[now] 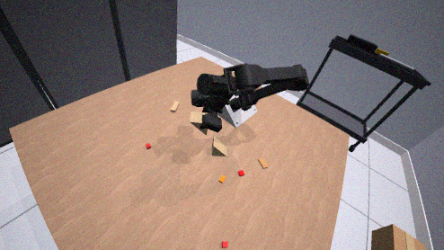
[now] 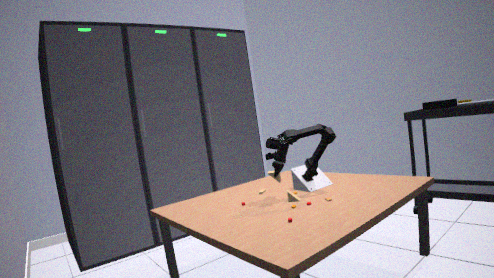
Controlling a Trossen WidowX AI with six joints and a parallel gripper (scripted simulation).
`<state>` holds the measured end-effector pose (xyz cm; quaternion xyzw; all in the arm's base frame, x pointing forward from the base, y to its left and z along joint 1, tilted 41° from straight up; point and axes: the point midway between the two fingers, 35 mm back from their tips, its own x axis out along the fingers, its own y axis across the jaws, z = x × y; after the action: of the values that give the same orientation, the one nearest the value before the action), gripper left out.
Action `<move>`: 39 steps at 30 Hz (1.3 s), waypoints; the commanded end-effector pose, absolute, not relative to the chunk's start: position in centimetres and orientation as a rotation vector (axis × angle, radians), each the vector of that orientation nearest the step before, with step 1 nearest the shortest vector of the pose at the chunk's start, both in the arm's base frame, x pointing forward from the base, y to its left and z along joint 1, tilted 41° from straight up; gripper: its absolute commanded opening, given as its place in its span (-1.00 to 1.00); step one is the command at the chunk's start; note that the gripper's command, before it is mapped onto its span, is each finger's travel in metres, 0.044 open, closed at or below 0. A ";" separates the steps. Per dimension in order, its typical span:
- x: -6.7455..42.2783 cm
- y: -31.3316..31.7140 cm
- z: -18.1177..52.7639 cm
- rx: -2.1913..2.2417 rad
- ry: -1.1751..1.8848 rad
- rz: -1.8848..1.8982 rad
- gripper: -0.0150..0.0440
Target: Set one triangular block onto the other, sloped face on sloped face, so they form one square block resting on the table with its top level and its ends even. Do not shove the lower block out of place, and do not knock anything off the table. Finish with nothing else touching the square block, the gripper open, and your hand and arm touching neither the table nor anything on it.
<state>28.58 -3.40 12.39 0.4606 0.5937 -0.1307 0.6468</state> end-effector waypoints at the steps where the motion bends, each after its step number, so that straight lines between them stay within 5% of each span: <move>1: 27.6 -2.3 13.8 1.048 1.343 -0.301 -0.49; 29: 18.6 4.7 20.5 1.068 1.341 -0.284 -0.49; 39: 19.3 5.7 18.4 1.067 1.340 -0.284 -0.49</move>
<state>19.09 5.30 19.37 0.4686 0.5899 -0.1222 0.6461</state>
